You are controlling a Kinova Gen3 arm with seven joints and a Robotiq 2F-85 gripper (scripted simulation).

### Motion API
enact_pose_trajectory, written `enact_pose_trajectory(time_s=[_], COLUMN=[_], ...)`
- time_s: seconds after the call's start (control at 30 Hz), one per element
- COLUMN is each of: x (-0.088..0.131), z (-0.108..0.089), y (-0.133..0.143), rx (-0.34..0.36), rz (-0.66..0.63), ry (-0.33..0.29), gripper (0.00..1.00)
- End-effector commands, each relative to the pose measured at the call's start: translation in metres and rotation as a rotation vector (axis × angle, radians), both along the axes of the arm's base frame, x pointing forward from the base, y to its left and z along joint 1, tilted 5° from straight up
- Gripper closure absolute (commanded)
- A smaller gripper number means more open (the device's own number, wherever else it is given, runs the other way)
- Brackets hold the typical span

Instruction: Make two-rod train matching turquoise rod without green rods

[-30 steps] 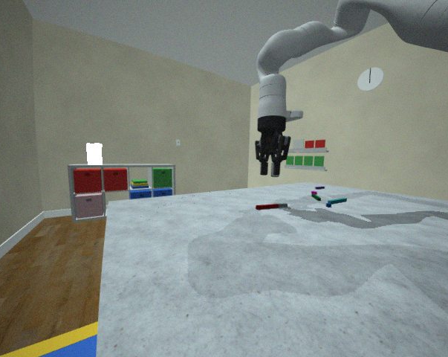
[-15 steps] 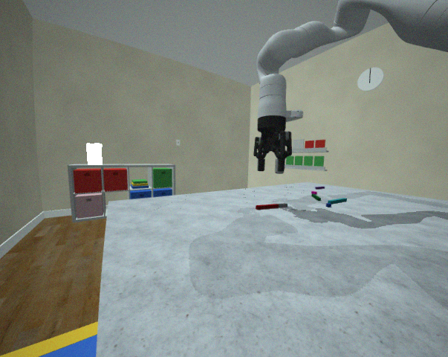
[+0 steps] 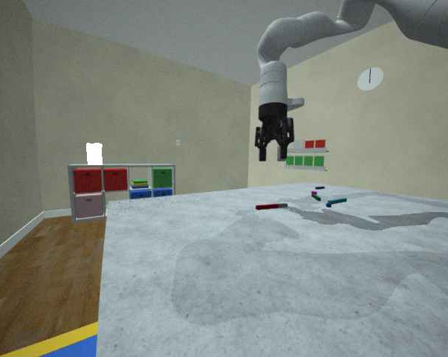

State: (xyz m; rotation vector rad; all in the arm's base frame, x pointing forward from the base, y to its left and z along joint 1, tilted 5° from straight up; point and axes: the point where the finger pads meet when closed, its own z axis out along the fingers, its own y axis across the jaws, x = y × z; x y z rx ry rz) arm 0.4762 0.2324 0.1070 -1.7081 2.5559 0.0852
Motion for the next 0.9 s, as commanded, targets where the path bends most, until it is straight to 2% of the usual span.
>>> enact_pose_trajectory(time_s=[0.0, 0.2, 0.37, 0.87], x=[0.005, 0.004, 0.004, 0.003], z=[0.011, 0.042, 0.056, 0.059], y=[-0.002, -0.005, -0.006, -0.007], rx=[0.001, 0.001, 0.001, 0.001], rz=[-0.007, -0.007, -0.007, -0.007], ry=[-0.018, -0.018, -0.018, -0.018], gripper=[0.00, 0.00, 0.00, 0.00])
